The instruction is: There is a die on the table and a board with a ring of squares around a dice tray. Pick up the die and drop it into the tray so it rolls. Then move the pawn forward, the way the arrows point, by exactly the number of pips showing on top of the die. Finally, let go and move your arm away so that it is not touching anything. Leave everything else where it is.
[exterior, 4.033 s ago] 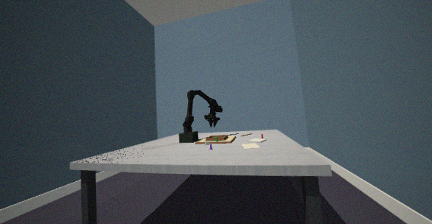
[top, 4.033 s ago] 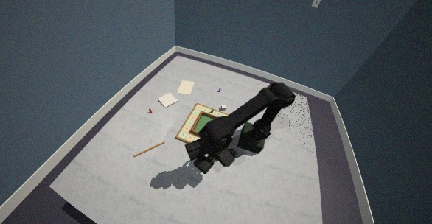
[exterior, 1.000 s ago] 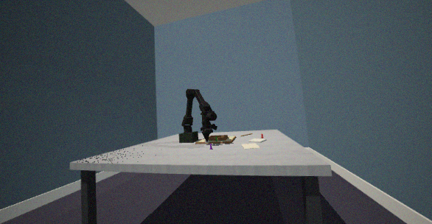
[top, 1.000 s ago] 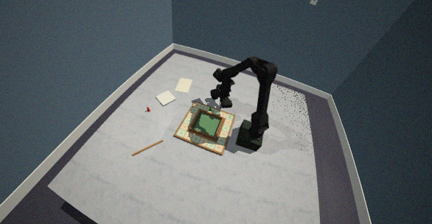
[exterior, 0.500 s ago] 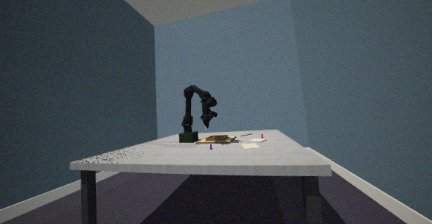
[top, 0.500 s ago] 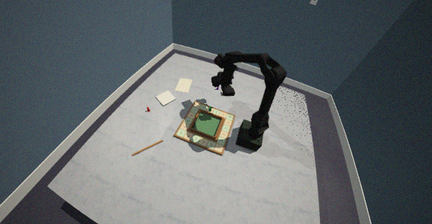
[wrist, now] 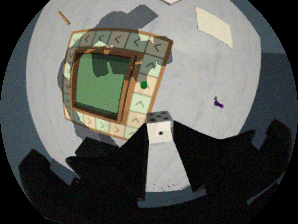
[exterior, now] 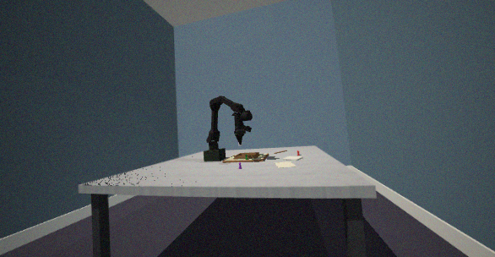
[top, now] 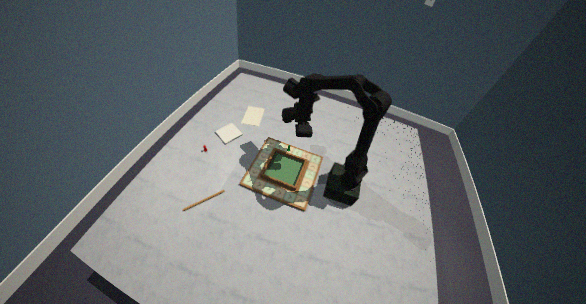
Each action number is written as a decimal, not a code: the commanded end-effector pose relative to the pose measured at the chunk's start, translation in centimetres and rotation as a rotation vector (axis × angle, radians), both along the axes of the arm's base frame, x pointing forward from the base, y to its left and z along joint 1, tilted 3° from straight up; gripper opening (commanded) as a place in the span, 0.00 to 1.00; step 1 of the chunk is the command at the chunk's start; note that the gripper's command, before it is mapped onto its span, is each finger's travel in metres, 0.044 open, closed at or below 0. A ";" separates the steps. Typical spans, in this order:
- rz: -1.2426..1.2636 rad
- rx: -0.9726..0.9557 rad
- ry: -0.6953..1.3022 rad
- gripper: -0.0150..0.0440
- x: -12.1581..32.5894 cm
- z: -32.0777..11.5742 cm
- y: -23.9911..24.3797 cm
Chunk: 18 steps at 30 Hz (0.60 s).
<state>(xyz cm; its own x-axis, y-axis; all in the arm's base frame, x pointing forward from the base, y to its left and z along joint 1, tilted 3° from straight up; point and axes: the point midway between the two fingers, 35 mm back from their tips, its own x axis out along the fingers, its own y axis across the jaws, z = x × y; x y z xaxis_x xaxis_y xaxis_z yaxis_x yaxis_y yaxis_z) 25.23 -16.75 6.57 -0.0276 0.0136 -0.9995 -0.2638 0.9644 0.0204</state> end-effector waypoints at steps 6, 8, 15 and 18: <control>-0.131 0.001 -0.007 0.25 1.6 -0.9 4.8; -0.158 0.001 -0.007 0.25 1.9 -1.1 5.9; -0.254 0.003 -0.005 0.25 2.3 -1.9 9.5; -0.295 0.002 -0.003 0.25 2.4 -2.2 11.0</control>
<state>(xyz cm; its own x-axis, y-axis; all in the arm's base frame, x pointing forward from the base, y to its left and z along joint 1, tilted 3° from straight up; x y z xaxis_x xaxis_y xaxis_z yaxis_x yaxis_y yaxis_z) 27.59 -7.63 4.61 -0.0254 0.0209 -0.9995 -0.0227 0.9995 0.0215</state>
